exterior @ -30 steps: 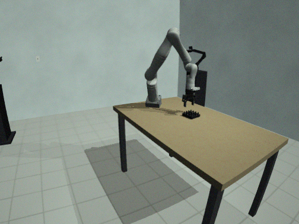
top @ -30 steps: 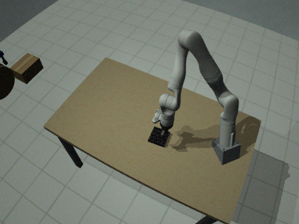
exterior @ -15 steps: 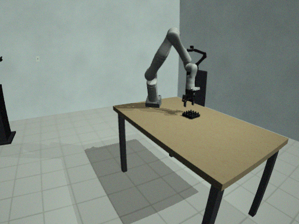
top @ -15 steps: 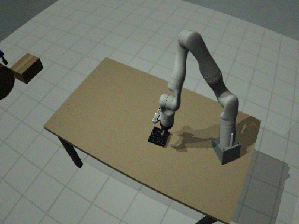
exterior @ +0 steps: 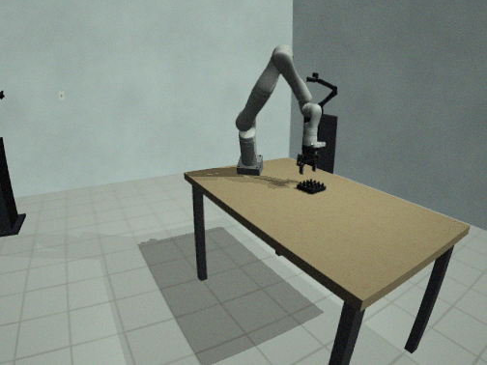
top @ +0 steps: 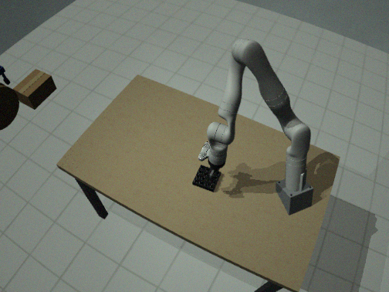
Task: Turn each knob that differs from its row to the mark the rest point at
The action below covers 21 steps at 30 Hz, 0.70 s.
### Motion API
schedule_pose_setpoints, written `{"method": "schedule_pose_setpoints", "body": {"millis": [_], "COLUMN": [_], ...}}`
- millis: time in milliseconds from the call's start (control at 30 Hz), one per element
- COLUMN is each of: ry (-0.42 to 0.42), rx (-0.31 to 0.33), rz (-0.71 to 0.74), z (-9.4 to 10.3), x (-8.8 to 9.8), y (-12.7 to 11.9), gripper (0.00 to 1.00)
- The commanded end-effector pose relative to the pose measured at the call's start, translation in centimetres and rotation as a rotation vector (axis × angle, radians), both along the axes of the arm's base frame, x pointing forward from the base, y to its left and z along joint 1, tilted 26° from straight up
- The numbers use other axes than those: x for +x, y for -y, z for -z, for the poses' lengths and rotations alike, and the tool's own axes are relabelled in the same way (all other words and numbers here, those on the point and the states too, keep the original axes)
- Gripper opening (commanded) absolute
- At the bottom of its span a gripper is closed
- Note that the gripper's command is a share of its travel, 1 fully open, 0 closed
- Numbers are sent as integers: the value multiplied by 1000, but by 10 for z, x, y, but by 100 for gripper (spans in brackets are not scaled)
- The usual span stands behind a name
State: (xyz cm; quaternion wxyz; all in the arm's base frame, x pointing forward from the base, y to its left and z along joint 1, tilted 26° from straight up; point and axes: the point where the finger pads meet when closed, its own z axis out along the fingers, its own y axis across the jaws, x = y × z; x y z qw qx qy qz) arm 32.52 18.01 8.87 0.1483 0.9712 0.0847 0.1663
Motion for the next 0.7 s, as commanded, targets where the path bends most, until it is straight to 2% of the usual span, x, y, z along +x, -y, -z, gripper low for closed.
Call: {"method": "schedule_pose_setpoints", "body": {"millis": [0, 367, 667], "ry": [1, 1, 2], "rx": [1, 0, 0], "rz": [-1, -1, -1], "z": [0, 0, 4], "x": [0, -2, -14], "y": [-1, 0, 3], "gripper": [100, 100, 100]}}
